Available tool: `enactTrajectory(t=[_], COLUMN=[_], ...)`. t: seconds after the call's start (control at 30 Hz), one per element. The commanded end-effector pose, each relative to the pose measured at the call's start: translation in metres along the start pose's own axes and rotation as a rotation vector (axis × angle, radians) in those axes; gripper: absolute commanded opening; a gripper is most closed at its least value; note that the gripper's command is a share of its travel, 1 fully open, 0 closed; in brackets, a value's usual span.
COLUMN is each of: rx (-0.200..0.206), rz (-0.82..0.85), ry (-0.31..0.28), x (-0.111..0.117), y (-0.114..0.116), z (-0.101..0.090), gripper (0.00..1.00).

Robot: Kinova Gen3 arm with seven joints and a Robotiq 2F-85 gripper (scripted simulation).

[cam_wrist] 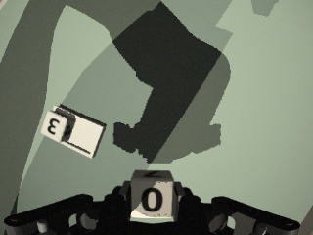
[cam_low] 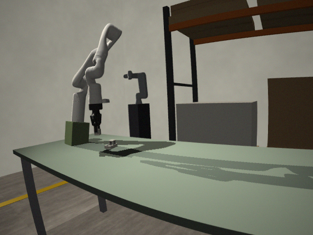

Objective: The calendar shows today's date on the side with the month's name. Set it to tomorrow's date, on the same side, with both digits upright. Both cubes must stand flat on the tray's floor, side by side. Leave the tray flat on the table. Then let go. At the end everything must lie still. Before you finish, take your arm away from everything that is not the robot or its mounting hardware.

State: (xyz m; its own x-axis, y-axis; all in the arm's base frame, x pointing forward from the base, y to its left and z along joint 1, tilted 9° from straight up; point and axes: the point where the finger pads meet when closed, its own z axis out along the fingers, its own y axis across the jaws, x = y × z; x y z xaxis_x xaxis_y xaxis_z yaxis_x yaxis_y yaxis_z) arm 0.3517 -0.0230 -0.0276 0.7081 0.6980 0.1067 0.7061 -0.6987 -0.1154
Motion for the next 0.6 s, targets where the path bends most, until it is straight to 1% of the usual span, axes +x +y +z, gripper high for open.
enactTrajectory(t=[0.0, 0.13, 0.27, 0.4, 0.57], rx=[0.006, 0.008, 0.014, 0.022, 0.036], rz=[-0.036, -0.061, -0.134, -0.235, -0.404], ry=[0.001, -0.001, -0.005, -0.010, -0.016], x=[0.0005, 0.0001, -0.0010, -0.0025, -0.0054], y=[-0.0025, -0.0029, -0.0042, -0.0059, -0.0090], z=[-0.0011, -0.0008, -0.0003, 0.0005, 0.0016], gripper=[0.28, 0.28, 0.28, 0.28, 0.28])
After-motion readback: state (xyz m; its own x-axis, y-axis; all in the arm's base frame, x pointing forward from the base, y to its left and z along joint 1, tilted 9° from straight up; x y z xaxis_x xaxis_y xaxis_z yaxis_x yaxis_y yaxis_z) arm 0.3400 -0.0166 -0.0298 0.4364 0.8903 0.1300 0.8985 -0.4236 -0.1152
